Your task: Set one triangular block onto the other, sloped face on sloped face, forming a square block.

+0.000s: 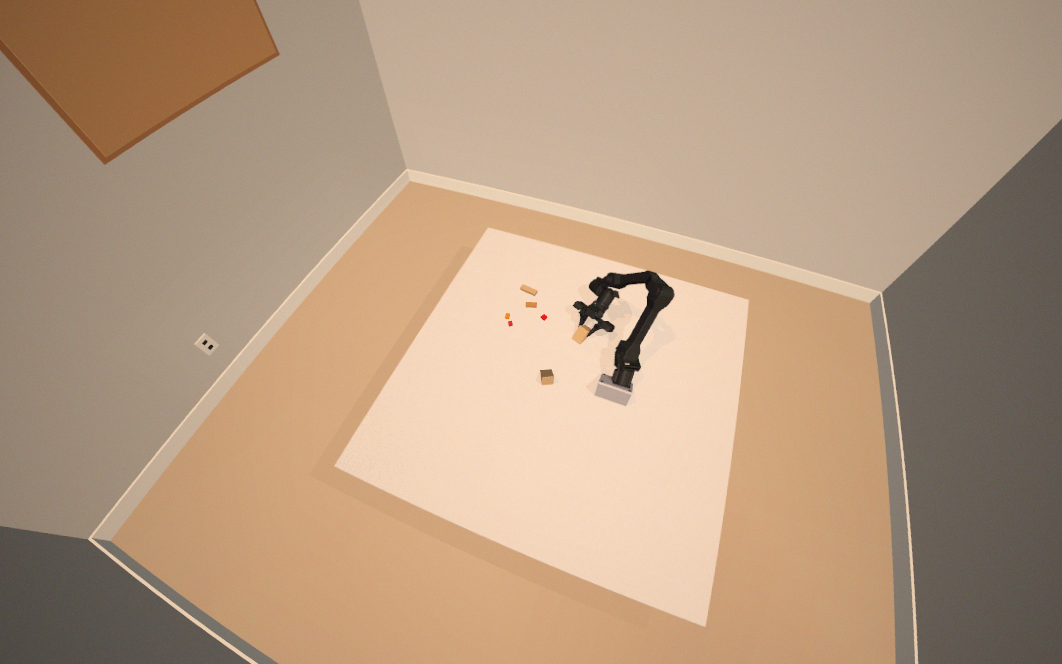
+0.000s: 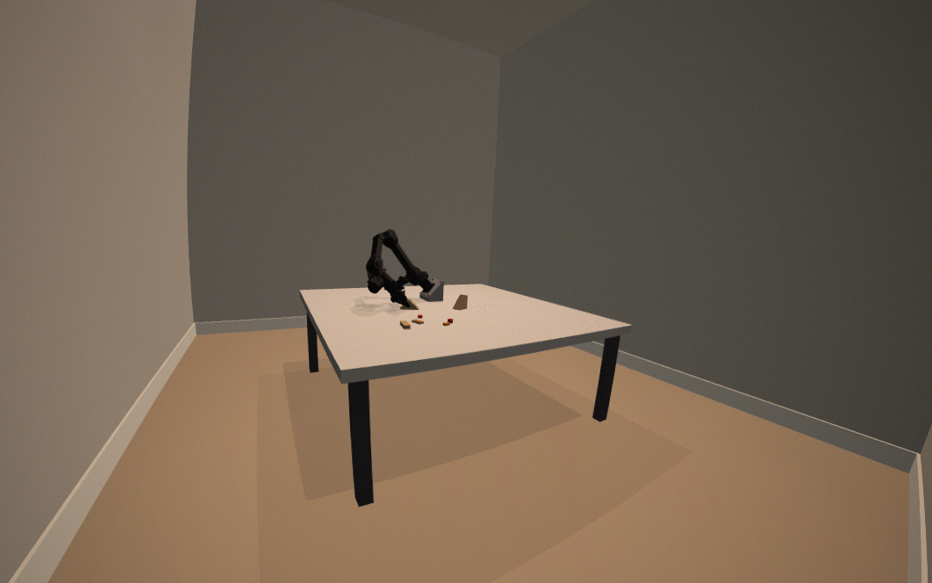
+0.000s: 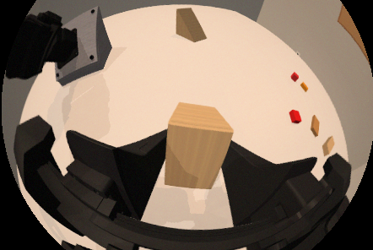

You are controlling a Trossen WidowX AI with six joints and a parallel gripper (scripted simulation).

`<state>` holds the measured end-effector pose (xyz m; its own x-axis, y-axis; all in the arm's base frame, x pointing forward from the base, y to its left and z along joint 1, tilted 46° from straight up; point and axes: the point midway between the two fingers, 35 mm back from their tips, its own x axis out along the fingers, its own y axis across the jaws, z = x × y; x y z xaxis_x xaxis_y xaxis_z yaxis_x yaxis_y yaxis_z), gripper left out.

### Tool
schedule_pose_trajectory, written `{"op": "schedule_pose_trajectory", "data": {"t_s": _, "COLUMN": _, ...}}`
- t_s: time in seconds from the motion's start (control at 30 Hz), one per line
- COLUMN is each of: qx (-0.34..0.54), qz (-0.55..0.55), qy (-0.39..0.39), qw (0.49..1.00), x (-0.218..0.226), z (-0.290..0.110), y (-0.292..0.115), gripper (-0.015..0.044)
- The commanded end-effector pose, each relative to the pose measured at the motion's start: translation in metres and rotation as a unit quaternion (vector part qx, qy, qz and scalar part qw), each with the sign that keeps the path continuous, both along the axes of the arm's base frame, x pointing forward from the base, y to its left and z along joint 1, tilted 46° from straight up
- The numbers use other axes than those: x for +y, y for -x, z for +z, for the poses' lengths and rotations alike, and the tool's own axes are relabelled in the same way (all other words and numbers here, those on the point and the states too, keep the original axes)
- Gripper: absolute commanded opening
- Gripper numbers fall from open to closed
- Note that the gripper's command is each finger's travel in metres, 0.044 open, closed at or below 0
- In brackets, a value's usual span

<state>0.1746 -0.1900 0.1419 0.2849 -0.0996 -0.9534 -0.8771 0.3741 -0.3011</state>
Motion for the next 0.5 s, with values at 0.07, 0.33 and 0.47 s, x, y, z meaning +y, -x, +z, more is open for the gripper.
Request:
{"op": "schedule_pose_trajectory", "data": {"t_s": 0.07, "qx": 0.000, "qz": 0.000, "qy": 0.001, "qw": 1.000, "x": 0.000, "z": 0.001, "y": 0.000, "gripper": 0.0059}}
{"op": "schedule_pose_trajectory", "data": {"t_s": 0.33, "qx": 0.000, "qz": 0.000, "qy": -0.001, "qw": 1.000, "x": 0.024, "z": 0.025, "y": -0.008, "gripper": 0.0000}}
{"op": "schedule_pose_trajectory", "data": {"t_s": 0.47, "qx": 0.000, "qz": 0.000, "qy": -0.002, "qw": 1.000, "x": 0.038, "z": 0.039, "y": -0.010, "gripper": 0.0000}}
